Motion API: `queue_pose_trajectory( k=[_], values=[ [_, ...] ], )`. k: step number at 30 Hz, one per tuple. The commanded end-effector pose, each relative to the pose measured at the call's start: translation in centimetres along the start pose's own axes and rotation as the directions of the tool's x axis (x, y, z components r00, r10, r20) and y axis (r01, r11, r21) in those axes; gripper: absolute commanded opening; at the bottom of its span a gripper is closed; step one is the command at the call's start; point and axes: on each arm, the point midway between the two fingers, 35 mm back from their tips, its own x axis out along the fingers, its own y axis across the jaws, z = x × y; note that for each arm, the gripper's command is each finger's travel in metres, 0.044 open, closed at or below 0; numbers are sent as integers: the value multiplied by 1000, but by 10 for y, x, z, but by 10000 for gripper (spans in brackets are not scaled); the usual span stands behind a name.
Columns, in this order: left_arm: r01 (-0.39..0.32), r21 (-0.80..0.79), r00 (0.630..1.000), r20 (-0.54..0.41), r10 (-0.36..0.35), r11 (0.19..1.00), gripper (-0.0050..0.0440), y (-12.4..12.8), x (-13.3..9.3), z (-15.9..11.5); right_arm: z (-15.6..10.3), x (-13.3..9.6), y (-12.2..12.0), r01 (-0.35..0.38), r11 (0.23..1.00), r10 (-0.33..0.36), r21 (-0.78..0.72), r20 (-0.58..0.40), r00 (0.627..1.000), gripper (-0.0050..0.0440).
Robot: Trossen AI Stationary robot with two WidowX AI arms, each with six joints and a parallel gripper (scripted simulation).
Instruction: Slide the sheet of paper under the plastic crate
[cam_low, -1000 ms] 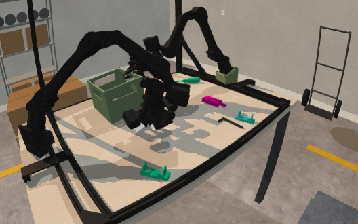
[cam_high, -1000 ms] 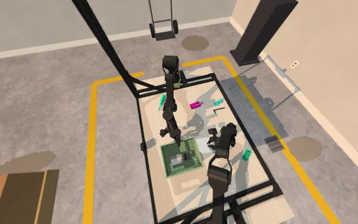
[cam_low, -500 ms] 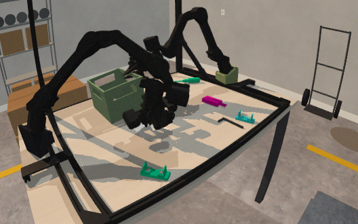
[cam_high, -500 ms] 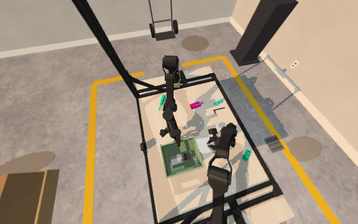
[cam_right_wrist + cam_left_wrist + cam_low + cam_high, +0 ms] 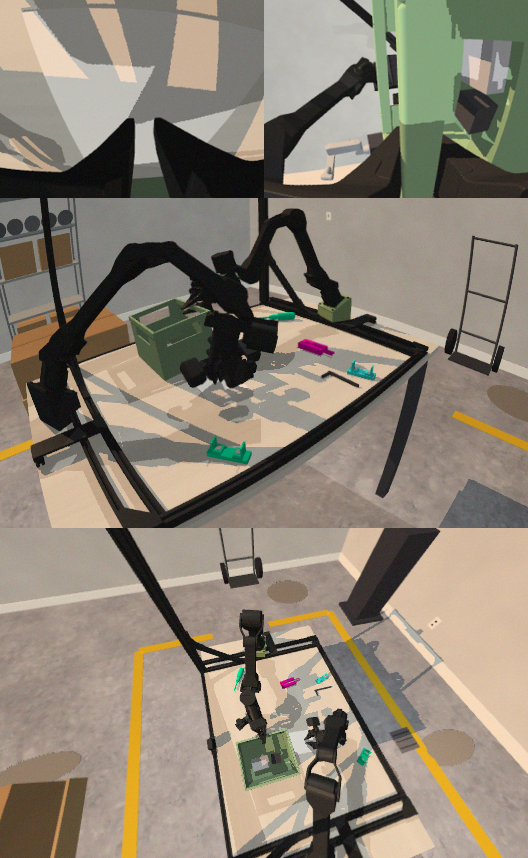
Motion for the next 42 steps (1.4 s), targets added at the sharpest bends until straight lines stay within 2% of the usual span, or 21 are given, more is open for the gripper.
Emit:
queue_pose_trajectory(
  k=[1,42],
  values=[
    [-84,-23,996,1,84,996,0,33,-2,1,-6,9,-3,19,1000,-19,-2,-8,1000,60],
    [-84,-23,996,1,84,996,0,33,-2,1,-24,18,-4,19,1000,-19,-2,-8,1000,60]
  ],
)
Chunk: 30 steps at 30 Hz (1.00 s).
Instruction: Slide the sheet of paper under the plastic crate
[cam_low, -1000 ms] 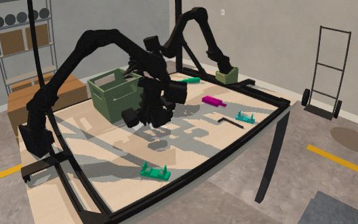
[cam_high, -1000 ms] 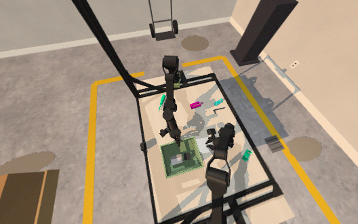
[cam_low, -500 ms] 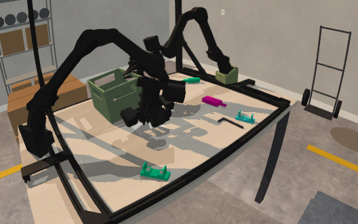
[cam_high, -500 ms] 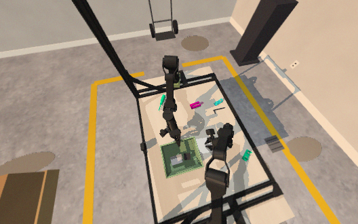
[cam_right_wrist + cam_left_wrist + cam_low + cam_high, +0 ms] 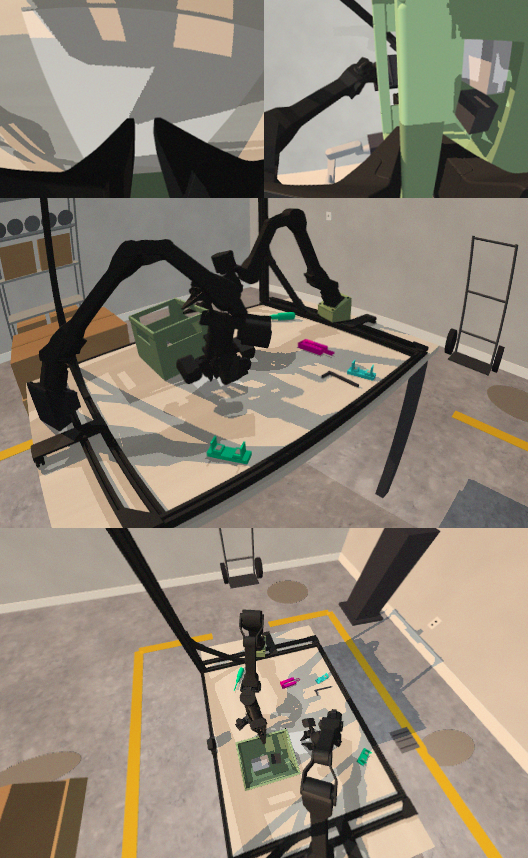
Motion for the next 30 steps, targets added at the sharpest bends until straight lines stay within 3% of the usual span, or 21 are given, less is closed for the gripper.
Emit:
queue_pose_trajectory(
  k=[1,30],
  values=[
    [-83,-23,997,1,83,996,0,33,-2,1,-6,9,-4,19,1000,-19,0,-8,1000,60],
    [-83,-23,997,1,83,996,0,33,-2,1,-18,15,-5,19,1000,-19,0,-8,1000,60]
  ],
)
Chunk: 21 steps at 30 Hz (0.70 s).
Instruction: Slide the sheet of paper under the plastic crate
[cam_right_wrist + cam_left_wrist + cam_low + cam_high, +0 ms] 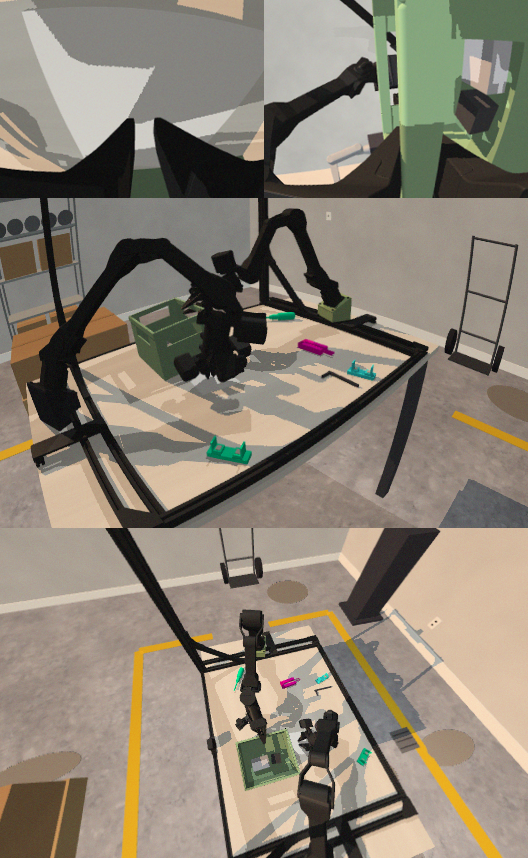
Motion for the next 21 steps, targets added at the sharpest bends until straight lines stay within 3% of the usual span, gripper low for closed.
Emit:
queue_pose_trajectory(
  k=[1,21],
  values=[
    [-82,-23,997,1,83,996,0,33,-2,1,-5,9,-4,20,1000,-20,0,-7,1000,60],
    [-82,-23,997,1,83,996,0,33,-2,1,-14,13,-5,19,1000,-19,0,-7,1000,60]
  ],
)
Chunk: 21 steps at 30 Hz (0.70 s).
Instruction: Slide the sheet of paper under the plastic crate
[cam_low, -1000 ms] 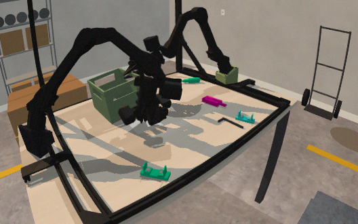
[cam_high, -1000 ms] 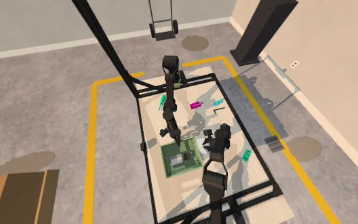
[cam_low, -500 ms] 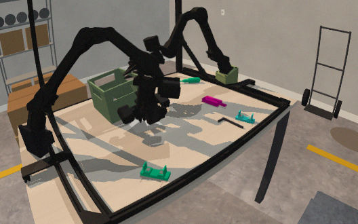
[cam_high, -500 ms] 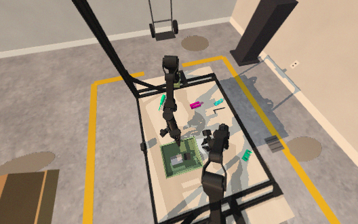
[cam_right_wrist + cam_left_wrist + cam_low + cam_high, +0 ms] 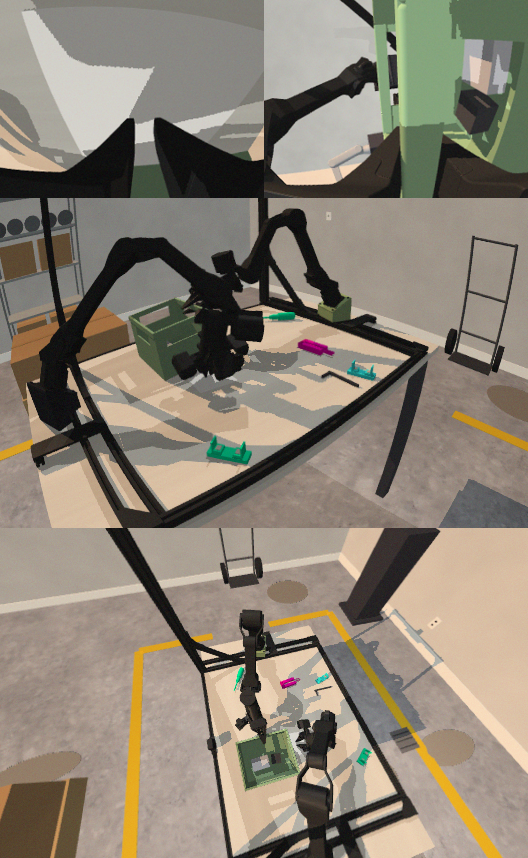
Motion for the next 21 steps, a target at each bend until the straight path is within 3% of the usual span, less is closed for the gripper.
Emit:
queue_pose_trajectory(
  k=[1,21],
  values=[
    [-82,-22,997,1,82,996,0,33,-2,1,-5,8,-4,20,1000,-20,0,-5,1000,60],
    [-82,-22,997,1,82,996,0,33,-2,1,-13,13,-5,20,1000,-20,0,-5,1000,60]
  ],
)
